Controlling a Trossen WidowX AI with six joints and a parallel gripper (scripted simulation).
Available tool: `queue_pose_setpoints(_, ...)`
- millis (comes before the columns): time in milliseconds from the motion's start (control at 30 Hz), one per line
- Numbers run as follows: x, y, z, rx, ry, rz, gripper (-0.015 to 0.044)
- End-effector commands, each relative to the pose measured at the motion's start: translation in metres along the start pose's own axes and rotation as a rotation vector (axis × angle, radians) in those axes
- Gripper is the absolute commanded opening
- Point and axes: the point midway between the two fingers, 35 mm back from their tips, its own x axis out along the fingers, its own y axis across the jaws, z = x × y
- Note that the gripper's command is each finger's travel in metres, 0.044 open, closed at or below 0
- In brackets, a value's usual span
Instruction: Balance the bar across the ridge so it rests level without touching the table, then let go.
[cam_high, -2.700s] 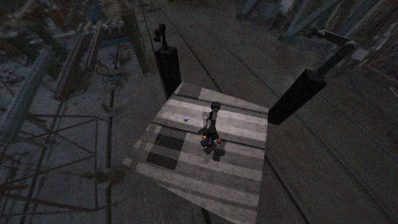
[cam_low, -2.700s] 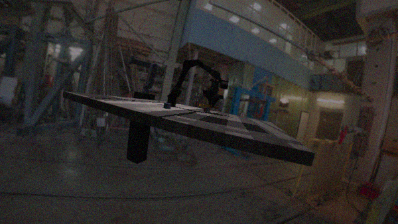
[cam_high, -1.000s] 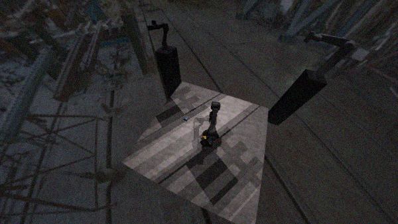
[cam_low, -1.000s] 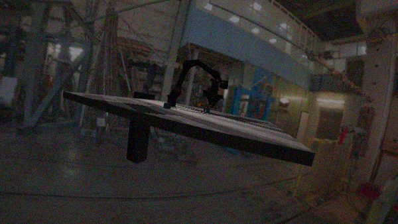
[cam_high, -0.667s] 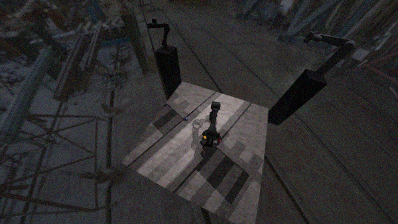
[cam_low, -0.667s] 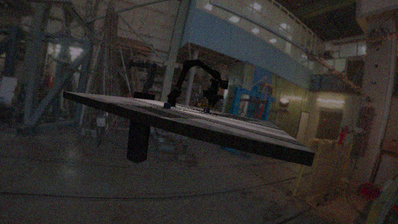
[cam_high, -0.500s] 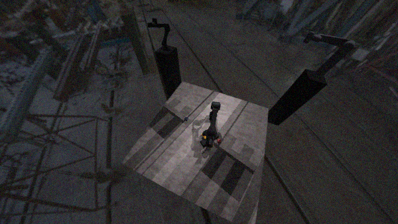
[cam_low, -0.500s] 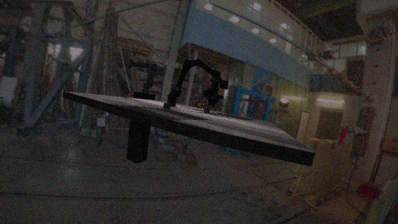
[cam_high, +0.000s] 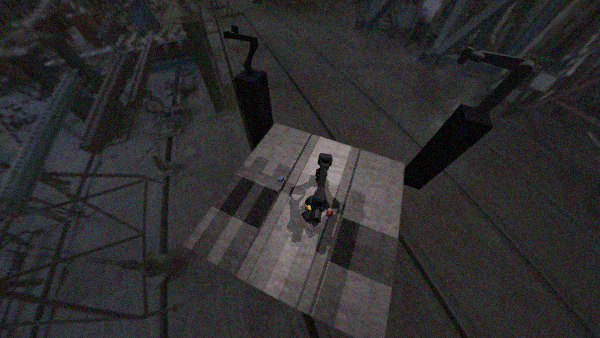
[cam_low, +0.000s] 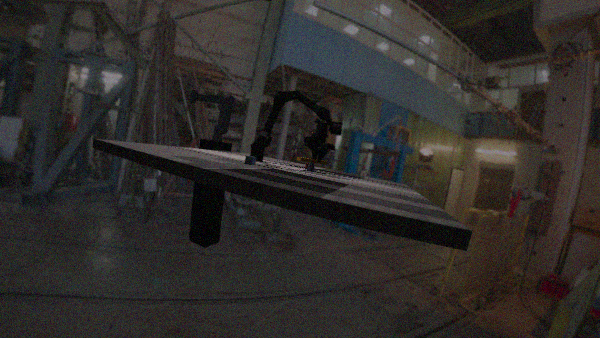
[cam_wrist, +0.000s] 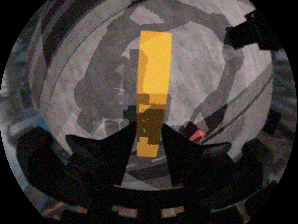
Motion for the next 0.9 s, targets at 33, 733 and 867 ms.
queue_pose_setpoints(33, 0.0001, 0.0, 0.0, 0.0, 0.0, 0.0, 0.0173)
queue_pose_setpoints(733, 0.0001, 0.0, 0.0, 0.0, 0.0, 0.0, 0.0369)
queue_pose_setpoints(867, 0.0001, 0.0, 0.0, 0.0, 0.0, 0.0, 0.044)
